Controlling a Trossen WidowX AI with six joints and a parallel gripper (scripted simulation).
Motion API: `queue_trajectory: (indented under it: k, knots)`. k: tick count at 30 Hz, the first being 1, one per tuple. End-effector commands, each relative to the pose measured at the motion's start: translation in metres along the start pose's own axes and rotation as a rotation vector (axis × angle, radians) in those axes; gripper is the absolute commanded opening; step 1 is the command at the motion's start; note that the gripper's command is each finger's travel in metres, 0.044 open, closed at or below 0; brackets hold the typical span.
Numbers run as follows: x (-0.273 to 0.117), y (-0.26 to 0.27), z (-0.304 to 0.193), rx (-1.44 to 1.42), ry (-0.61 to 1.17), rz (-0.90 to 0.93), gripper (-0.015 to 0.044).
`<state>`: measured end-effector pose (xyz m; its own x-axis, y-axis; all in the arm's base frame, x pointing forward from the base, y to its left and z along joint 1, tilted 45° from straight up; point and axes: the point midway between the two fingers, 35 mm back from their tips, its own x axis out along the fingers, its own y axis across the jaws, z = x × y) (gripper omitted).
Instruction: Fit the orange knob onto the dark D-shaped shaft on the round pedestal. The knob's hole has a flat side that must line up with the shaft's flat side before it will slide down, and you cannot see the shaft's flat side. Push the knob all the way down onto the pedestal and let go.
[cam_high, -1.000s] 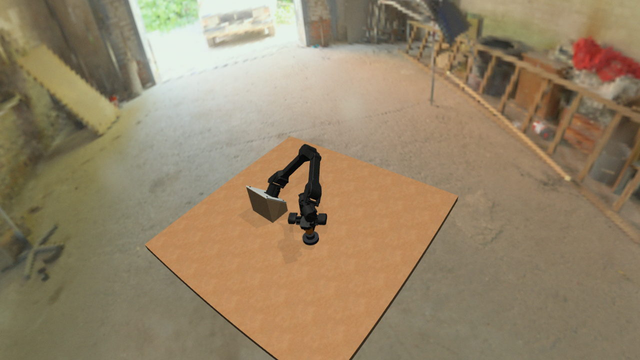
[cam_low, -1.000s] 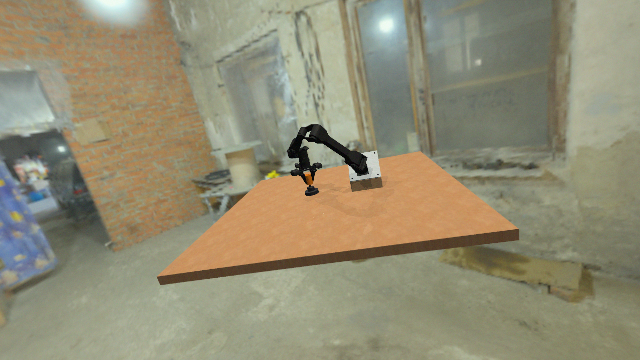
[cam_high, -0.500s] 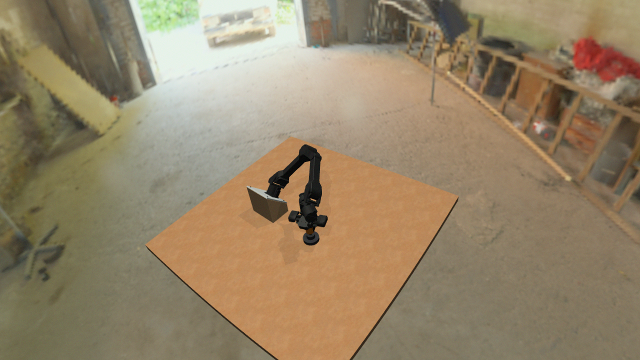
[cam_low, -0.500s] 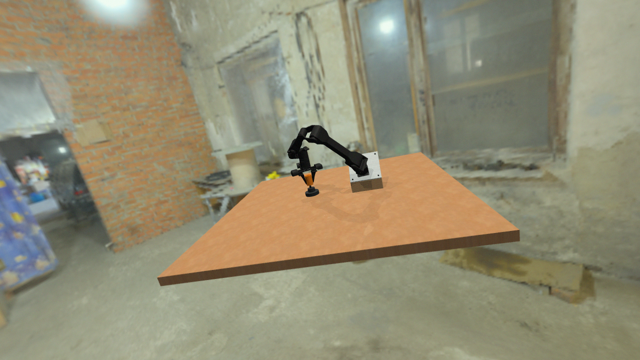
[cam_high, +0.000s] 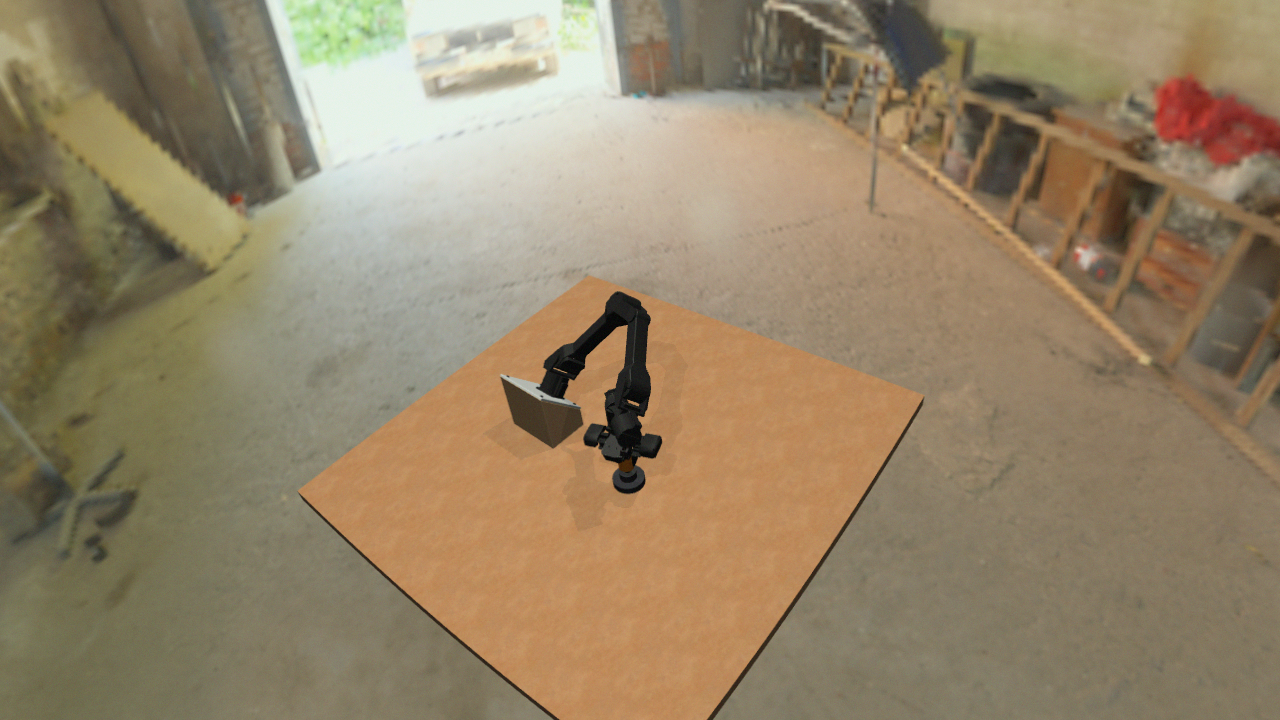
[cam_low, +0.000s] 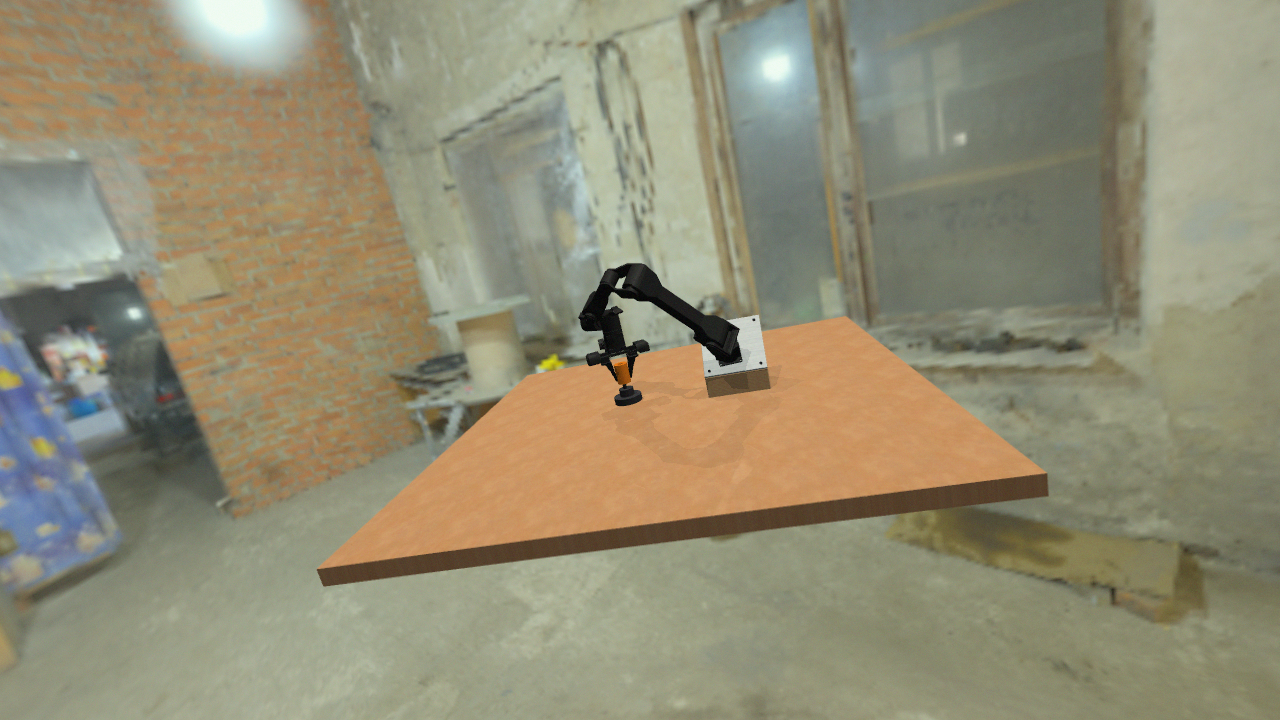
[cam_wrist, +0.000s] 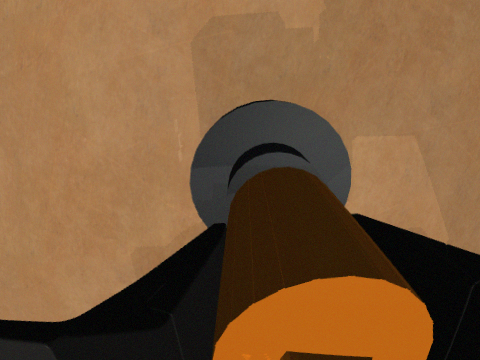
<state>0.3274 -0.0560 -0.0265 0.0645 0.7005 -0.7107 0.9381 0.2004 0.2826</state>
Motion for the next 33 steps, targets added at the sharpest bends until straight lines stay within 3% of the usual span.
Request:
queue_trajectory:
  k: [1,10,17,33]
  knots:
    - [0.0005,0.0006,-0.0001,0.004,0.0,0.002,0.0]
    - [-0.0047,0.0017,0.0004,0.013,0.0,0.002,0.0]
    - [-0.0034,0.0018,0.0017,0.213,0.0,0.002,0.0]
    - [0.0001,0.0009,-0.0003,0.213,0.0,0.002,0.0]
